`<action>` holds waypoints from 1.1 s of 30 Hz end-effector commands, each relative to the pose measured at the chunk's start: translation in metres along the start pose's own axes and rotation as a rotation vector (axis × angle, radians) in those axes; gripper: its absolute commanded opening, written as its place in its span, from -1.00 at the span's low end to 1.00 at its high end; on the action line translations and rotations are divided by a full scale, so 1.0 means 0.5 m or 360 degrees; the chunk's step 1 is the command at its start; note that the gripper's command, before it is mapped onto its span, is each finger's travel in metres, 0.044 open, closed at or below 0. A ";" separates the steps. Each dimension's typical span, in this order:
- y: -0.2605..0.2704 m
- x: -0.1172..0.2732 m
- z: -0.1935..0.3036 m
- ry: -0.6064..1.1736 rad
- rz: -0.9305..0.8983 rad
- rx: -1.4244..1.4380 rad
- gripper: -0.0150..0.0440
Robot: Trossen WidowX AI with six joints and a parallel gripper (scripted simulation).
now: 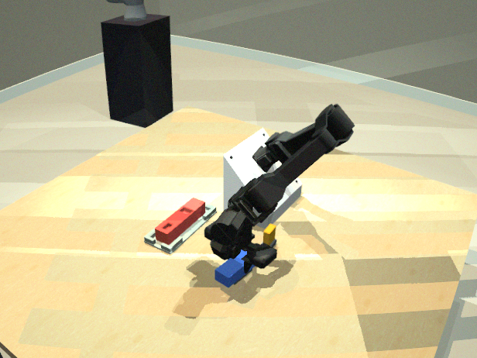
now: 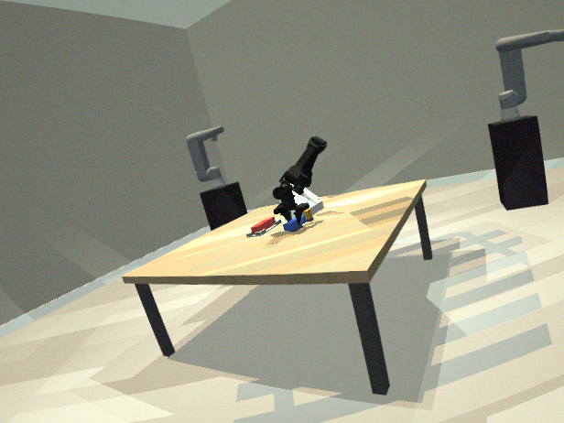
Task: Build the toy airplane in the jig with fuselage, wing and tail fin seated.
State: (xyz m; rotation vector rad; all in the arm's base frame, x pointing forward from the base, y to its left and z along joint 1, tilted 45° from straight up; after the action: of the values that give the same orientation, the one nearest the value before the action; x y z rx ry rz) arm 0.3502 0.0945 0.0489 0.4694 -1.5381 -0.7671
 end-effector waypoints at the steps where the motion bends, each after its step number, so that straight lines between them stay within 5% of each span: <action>1: -0.001 -0.001 -0.001 -0.0003 0.0003 -0.0004 0.09; 4: -0.001 -0.001 -0.001 -0.0003 0.0003 -0.0004 0.02; 10: -0.001 0.015 -0.002 0.0006 0.0011 0.0002 -0.49; 33: -0.004 0.153 -0.012 0.0005 0.0025 0.0002 -0.49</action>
State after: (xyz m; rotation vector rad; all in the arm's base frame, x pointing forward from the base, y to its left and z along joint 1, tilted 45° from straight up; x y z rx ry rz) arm 0.3464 0.0470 0.0900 0.4558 -1.5202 -0.7557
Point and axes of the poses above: the point midway between the two fingers, 35 mm back from their tips, its own x axis back along the fingers, its own y axis across the jaws, z = x × y, the point moved 1 cm from there along x, back along the fingers, and after that the axes turned 3 degrees about x, right-handed, at the moved point
